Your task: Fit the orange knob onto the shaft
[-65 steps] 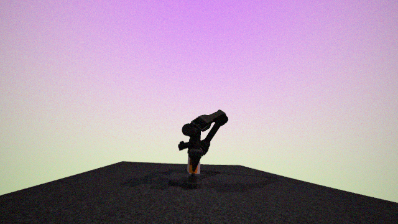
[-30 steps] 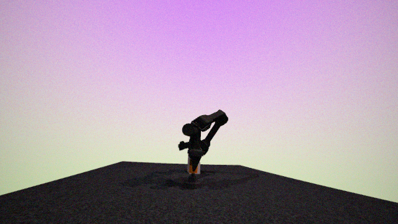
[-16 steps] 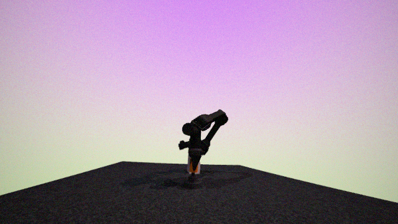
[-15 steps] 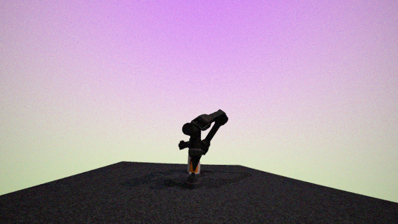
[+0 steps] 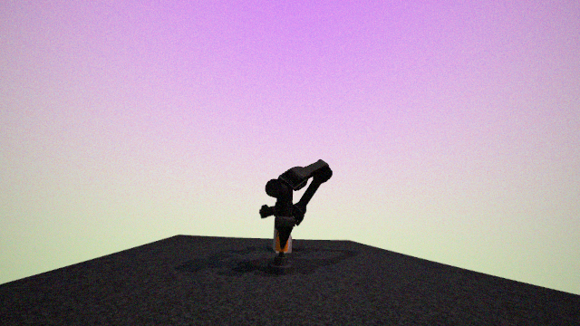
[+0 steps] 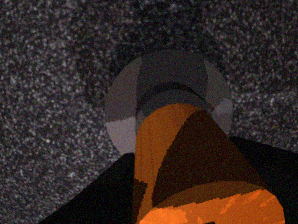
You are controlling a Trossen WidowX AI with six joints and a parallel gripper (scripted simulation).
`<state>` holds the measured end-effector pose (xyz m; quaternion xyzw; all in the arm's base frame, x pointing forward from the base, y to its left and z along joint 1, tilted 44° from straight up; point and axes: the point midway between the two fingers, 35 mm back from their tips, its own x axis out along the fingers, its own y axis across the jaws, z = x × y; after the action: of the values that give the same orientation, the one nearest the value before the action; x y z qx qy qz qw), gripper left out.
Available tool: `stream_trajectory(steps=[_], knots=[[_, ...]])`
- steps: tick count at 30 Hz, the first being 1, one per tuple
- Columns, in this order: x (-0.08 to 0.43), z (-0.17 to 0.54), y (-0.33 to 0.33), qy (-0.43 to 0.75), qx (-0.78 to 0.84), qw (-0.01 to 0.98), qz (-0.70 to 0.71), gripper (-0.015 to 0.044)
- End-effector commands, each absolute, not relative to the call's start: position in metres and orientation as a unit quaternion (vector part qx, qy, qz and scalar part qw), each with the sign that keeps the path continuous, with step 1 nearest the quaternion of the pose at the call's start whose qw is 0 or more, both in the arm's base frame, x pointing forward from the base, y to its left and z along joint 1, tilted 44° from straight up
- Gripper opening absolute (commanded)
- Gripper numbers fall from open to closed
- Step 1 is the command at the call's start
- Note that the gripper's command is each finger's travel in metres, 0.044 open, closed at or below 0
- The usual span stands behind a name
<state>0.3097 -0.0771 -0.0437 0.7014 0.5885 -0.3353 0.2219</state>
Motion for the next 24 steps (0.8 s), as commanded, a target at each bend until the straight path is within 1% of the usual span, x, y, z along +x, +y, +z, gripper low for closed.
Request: stream_trajectory(steps=[1, 24], knots=[[0.3085, -0.0433, -0.0772, 0.587, 0.702, 0.221, -0.337, 0.0], [0.3084, -0.0453, -0.0755, 0.587, 0.702, 0.221, -0.336, 0.0]])
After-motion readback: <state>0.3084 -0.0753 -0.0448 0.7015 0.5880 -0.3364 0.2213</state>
